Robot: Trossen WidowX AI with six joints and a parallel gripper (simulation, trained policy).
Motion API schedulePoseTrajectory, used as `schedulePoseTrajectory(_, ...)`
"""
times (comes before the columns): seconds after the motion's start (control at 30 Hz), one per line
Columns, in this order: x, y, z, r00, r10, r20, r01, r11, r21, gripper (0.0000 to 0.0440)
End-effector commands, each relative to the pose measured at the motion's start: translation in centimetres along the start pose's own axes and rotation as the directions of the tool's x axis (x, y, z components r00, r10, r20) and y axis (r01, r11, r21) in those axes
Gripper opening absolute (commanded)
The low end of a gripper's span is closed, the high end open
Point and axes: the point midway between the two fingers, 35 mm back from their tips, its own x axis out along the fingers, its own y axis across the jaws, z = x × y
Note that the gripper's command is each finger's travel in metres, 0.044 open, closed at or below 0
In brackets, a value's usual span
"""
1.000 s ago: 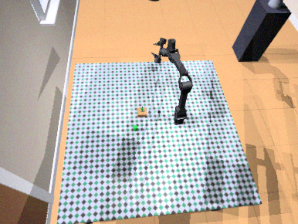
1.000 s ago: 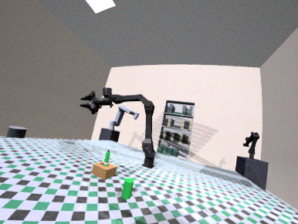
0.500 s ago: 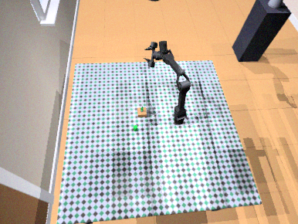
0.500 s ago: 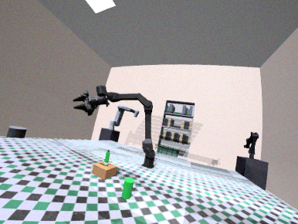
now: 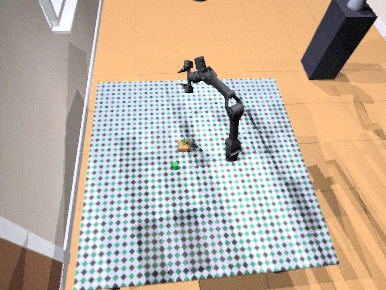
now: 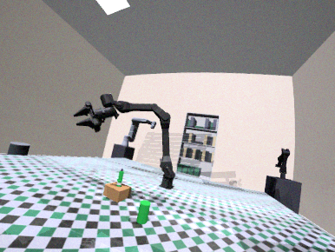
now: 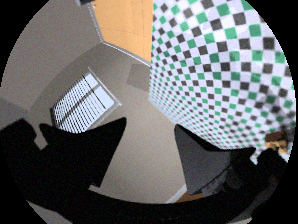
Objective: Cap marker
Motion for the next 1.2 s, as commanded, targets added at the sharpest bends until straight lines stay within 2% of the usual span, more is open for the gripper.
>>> schedulePoseTrajectory(0.0, 1.1, -1.1, -0.3, 0.999, -0.040, 0.008, 0.040, 0.999, 0.000, 0.0309)
schedulePoseTrajectory(0.57, 4.2, -6.7, -4.6, 0.976, -0.216, 0.019, 0.216, 0.976, -0.016, 0.0310)
schedulePoseTrajectory(1.17, 5.6, -12.8, -8.8, 0.923, -0.381, 0.048, 0.383, 0.923, -0.031, 0.0311)
